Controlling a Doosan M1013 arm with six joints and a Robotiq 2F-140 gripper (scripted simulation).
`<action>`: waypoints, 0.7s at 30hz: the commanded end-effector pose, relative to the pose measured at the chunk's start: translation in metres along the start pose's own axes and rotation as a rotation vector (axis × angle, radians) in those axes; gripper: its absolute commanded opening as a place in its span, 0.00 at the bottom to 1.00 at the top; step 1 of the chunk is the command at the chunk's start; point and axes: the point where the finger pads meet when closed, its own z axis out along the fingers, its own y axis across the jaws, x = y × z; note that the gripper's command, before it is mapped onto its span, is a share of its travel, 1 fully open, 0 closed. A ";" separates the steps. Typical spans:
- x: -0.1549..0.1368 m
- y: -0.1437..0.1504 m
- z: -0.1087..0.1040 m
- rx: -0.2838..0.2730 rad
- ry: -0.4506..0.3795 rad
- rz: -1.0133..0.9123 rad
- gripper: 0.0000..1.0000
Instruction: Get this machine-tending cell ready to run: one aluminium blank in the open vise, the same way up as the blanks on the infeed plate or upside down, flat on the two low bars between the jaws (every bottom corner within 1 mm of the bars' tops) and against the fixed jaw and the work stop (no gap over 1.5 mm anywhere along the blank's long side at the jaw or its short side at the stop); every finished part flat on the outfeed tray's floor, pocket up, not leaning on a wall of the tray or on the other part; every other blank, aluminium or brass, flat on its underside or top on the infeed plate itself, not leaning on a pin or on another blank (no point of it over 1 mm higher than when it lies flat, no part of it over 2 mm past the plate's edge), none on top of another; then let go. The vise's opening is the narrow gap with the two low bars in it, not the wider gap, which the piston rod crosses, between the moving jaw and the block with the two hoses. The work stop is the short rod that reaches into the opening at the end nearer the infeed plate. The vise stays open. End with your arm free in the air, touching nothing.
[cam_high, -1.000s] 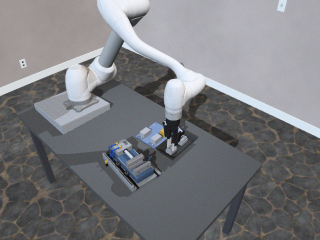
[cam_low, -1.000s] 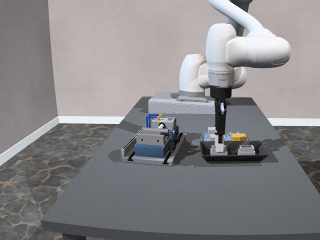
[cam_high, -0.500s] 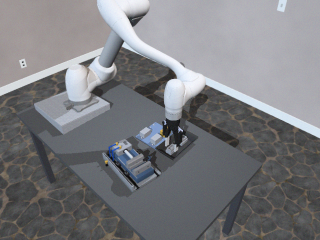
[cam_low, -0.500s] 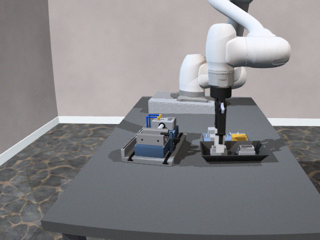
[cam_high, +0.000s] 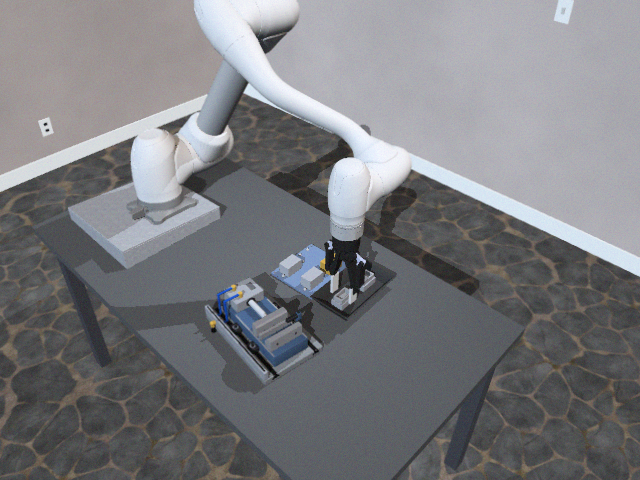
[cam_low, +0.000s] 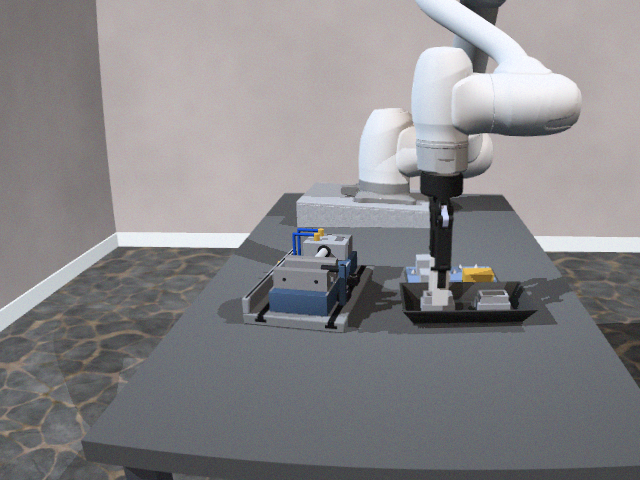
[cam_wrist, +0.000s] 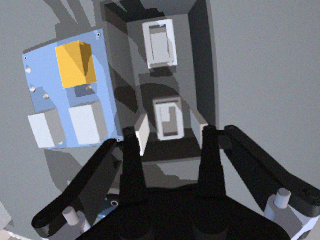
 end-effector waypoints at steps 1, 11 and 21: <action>0.000 0.000 0.000 0.000 0.000 0.000 0.40; 0.000 0.000 -0.003 0.000 0.000 0.000 0.40; 0.000 0.000 -0.024 0.000 0.000 0.000 0.40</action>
